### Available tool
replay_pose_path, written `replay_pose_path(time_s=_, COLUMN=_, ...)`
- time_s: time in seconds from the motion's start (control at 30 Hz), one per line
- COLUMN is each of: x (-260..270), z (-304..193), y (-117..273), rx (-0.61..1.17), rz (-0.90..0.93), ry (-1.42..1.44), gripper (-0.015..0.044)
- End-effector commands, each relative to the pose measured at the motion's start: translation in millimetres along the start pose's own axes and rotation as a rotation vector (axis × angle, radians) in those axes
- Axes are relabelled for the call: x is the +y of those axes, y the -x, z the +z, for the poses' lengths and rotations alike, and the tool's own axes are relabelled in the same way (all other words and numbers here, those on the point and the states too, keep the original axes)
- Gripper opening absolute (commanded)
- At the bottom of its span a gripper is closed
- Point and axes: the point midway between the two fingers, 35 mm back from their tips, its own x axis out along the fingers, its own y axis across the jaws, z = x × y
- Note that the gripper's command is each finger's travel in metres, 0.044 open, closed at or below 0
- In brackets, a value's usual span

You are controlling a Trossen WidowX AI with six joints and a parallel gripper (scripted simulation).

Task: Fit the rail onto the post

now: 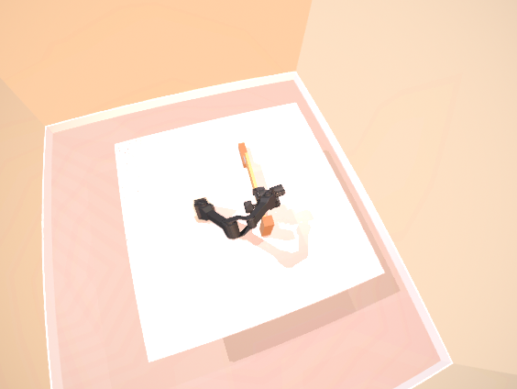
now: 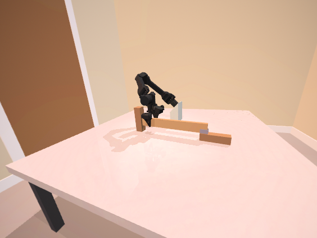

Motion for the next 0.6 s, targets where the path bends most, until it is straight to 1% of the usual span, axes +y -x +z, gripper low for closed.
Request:
replay_pose_path(time_s=0.0, x=-0.5, z=6.8, y=6.4, rx=-0.001, rz=0.000, ry=0.000, gripper=0.0440)
replay_pose_path(time_s=0.07, x=-0.4, z=23.9, y=23.1, rx=-0.001, rz=-0.001, ry=0.002, gripper=0.0440)
replay_pose_path(time_s=0.13, x=0.1, z=30.5, y=29.9, rx=0.001, rz=-0.001, ry=0.002, gripper=0.0440)
replay_pose_path(time_s=0.57, x=0.1, z=30.5, y=29.9, rx=0.001, rz=-0.001, ry=0.002, gripper=0.0440)
